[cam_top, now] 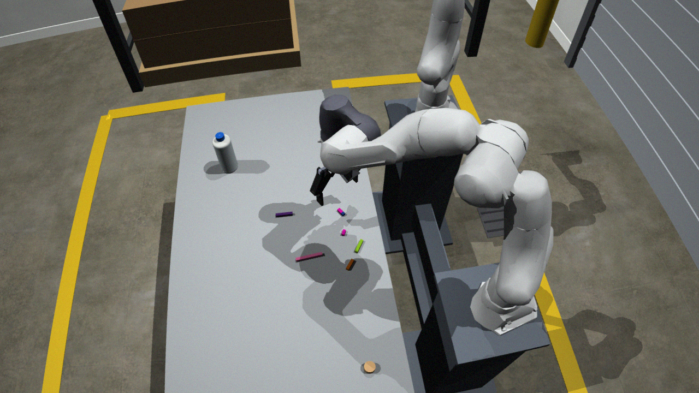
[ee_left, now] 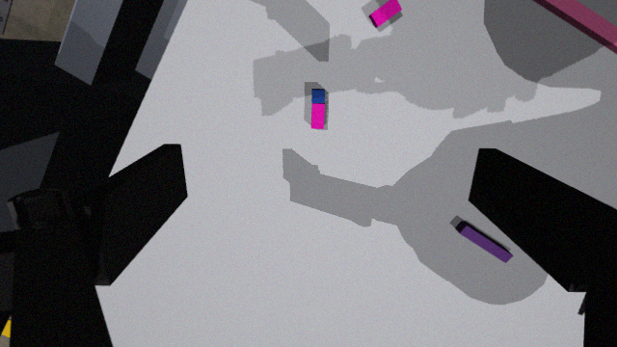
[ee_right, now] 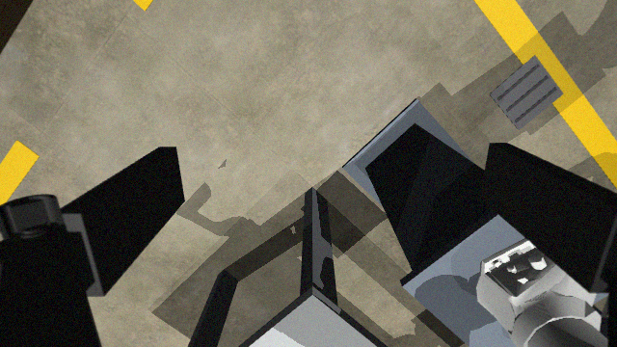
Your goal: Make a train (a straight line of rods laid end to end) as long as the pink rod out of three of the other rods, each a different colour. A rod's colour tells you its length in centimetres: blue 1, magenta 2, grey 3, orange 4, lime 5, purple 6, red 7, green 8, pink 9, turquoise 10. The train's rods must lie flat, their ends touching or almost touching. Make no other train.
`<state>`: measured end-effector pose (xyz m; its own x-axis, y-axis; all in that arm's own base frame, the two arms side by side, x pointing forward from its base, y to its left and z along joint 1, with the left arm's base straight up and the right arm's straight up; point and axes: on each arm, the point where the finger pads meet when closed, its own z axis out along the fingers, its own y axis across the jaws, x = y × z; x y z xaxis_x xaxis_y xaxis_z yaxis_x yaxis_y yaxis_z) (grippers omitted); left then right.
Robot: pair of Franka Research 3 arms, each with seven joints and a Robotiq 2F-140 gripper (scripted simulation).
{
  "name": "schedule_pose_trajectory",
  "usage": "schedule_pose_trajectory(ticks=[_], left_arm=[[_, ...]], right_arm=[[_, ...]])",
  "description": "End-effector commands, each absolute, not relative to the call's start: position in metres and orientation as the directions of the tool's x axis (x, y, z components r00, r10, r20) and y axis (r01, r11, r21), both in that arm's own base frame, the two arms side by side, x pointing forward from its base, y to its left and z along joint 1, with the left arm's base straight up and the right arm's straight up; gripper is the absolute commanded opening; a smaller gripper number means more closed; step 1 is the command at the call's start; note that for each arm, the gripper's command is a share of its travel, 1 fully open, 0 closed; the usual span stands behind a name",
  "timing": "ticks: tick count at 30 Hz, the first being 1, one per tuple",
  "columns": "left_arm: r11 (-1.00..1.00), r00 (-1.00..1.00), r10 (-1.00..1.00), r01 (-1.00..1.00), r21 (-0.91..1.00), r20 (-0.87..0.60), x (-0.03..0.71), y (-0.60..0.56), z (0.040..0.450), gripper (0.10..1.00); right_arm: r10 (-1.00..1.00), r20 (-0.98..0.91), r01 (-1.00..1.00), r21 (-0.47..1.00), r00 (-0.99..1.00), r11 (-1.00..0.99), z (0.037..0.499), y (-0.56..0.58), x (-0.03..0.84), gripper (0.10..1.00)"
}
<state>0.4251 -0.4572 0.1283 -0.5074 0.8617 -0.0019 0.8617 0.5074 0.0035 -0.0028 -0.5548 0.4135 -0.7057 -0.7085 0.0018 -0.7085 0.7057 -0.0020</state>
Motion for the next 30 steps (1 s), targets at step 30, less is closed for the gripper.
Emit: schedule_pose_trajectory(ticks=[30], left_arm=[[0.910,-0.910,0.414,0.413,-0.008,0.004,0.551,-0.472,0.120,1.000]], right_arm=[[-0.704,0.000,-0.704,0.000,-0.710,0.710,0.413,-0.554,-0.002,1.000]])
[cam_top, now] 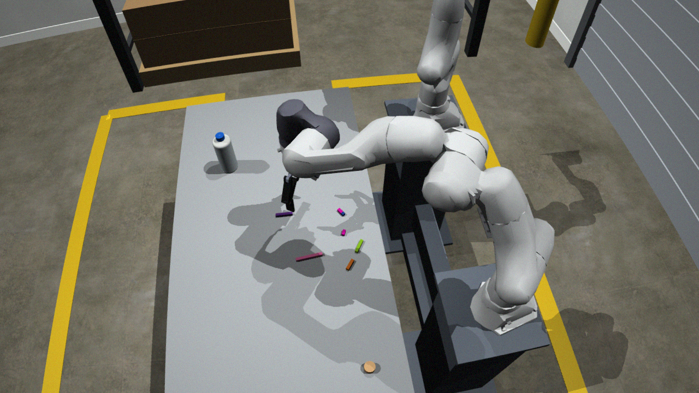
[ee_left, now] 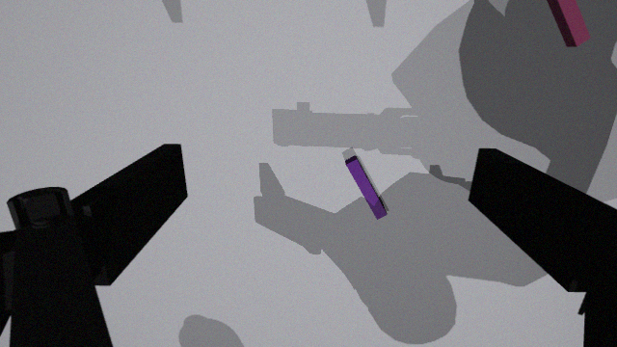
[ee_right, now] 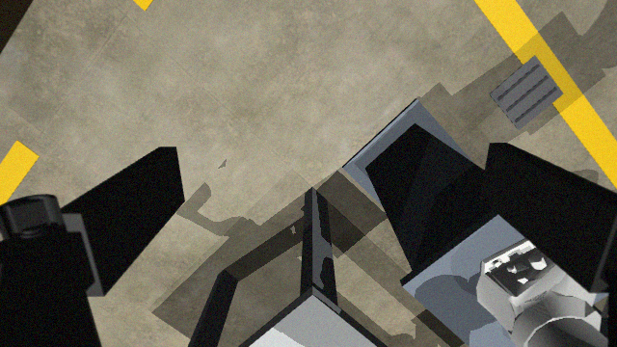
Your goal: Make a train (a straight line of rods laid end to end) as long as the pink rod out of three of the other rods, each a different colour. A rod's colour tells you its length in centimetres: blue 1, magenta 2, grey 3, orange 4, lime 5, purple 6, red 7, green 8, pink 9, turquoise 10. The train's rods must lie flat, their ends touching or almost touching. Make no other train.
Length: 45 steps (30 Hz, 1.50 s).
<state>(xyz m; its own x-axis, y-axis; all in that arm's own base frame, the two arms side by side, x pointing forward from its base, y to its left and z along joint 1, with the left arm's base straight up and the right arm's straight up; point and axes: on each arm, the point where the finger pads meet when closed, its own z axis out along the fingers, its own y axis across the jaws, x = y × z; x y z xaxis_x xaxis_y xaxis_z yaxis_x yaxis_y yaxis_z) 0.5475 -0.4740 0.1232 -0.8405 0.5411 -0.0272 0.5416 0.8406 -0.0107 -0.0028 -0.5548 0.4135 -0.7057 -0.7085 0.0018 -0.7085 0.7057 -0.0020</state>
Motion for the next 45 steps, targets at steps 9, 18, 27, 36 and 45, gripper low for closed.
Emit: schedule_pose_trajectory(ticks=[9,18,27,36,45], left_arm=[[0.965,-0.965,0.263,0.263,-0.006,0.003,0.580,-0.472,0.114,1.000],[0.995,-0.995,0.102,0.102,-0.002,0.001,0.606,-0.472,0.106,1.000],[0.999,-0.999,0.036,0.036,0.000,0.000,0.616,-0.471,0.103,0.231],[0.999,-0.999,0.036,0.036,0.000,0.000,0.616,-0.471,0.103,0.231],[0.999,-0.999,0.036,0.036,0.000,0.000,0.616,-0.471,0.103,0.231]], right_arm=[[-0.704,0.000,-0.704,0.000,-0.710,0.710,0.413,-0.554,-0.002,1.000],[-0.704,0.000,-0.704,0.000,-0.710,0.710,0.413,-0.554,-0.002,1.000],[-0.704,0.000,-0.704,0.000,-0.710,0.710,0.413,-0.554,-0.002,1.000],[-0.704,0.000,-0.704,0.000,-0.710,0.710,0.413,-0.554,-0.002,1.000],[-0.704,0.000,-0.704,0.000,-0.710,0.710,0.413,-0.554,-0.002,1.000]])
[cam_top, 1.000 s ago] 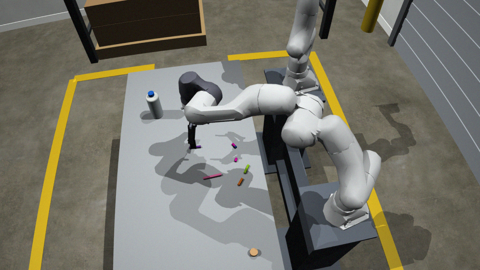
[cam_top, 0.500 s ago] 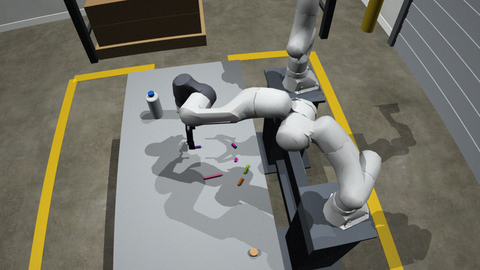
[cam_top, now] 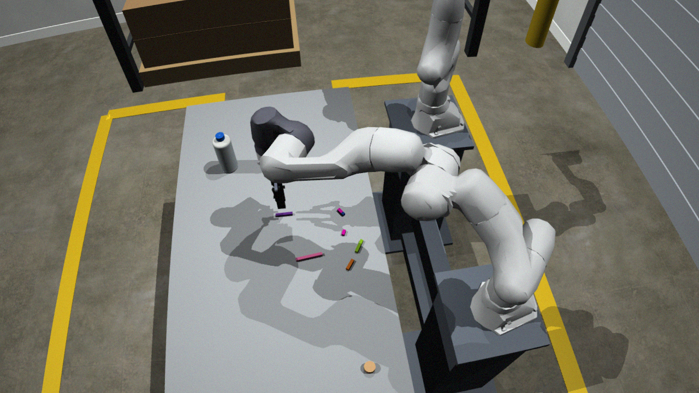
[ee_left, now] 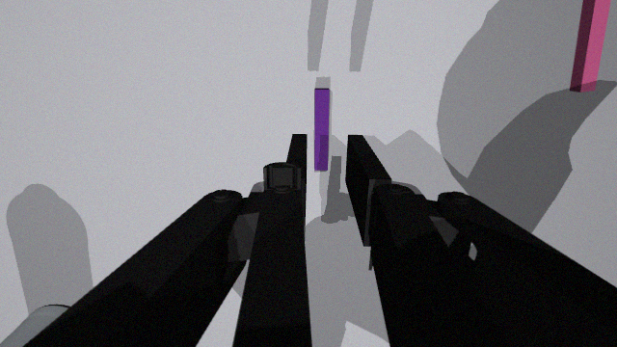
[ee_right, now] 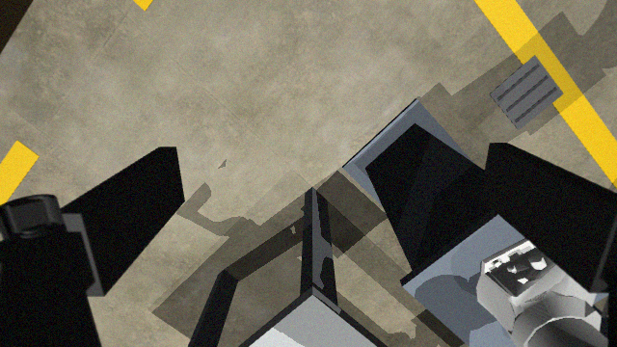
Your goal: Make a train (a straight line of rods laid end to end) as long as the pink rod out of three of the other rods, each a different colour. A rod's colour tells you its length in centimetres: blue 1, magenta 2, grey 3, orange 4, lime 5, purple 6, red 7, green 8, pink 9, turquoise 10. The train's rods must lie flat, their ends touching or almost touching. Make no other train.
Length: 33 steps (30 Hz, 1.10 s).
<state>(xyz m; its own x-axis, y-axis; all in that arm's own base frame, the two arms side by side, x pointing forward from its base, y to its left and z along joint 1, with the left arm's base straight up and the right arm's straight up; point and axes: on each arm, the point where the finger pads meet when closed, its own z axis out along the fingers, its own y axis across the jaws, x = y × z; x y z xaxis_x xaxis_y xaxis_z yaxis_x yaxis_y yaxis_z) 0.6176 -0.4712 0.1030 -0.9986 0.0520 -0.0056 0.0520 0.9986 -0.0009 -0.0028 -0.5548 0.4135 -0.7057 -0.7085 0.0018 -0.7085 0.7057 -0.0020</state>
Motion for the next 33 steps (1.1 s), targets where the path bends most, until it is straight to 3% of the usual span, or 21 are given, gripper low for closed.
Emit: schedule_pose_trajectory(ticks=[1,33], left_arm=[[0.999,-0.999,0.036,0.036,0.000,0.000,0.6160,-0.4712,0.1026,0.231],[0.999,-0.999,0.036,0.036,0.000,0.000,0.6161,-0.4713,0.0961,0.231]], right_arm=[[-0.704,0.000,-0.704,0.000,-0.710,0.710,0.4130,-0.5545,-0.0023,1.000],[-0.704,0.000,-0.704,0.000,-0.710,0.710,0.4130,-0.5545,-0.0023,1.000]])
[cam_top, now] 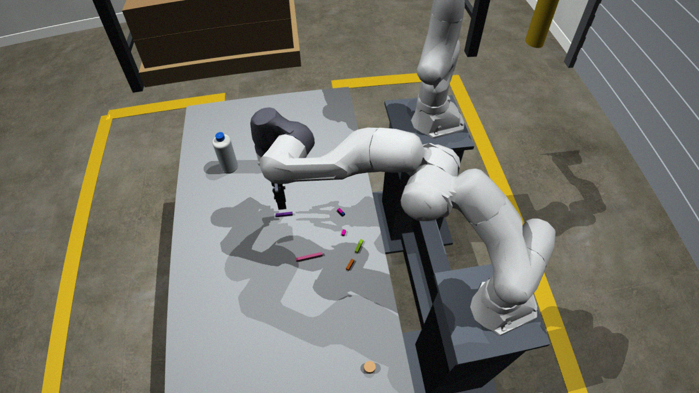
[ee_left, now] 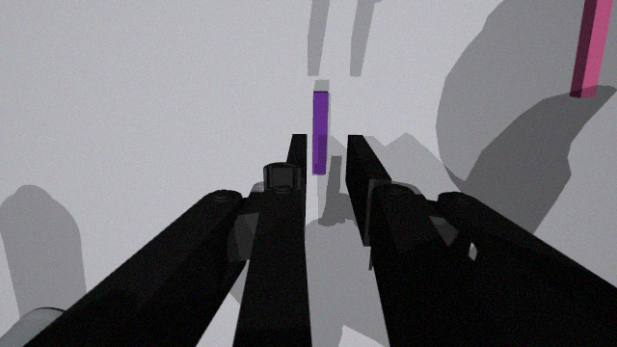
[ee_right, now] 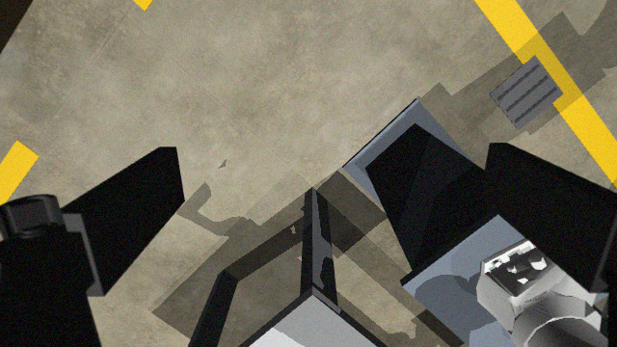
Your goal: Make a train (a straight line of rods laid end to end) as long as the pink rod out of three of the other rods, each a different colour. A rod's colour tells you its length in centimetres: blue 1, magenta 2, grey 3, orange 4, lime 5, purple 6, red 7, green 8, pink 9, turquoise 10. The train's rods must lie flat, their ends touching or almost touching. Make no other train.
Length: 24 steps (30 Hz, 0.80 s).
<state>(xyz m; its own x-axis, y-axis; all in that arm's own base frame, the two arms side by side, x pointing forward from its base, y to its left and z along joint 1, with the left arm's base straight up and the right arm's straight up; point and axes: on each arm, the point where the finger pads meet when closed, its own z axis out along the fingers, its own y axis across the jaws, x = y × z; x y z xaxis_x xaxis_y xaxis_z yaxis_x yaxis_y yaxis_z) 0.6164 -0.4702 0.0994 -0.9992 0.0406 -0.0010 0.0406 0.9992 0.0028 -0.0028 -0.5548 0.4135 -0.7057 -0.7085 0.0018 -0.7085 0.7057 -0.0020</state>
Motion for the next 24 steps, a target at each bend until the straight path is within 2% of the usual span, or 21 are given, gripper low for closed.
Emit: schedule_pose_trajectory(ticks=[1,24], left_arm=[[0.999,-0.999,0.036,0.036,0.000,0.000,0.616,-0.471,0.095,0.231],[0.999,-0.999,0.036,0.036,0.000,0.000,0.617,-0.472,0.063,0.231]], right_arm=[[-0.704,0.000,-0.704,0.000,-0.710,0.710,0.413,-0.554,-0.002,1.000],[-0.704,0.000,-0.704,0.000,-0.710,0.710,0.413,-0.554,-0.002,1.000]])
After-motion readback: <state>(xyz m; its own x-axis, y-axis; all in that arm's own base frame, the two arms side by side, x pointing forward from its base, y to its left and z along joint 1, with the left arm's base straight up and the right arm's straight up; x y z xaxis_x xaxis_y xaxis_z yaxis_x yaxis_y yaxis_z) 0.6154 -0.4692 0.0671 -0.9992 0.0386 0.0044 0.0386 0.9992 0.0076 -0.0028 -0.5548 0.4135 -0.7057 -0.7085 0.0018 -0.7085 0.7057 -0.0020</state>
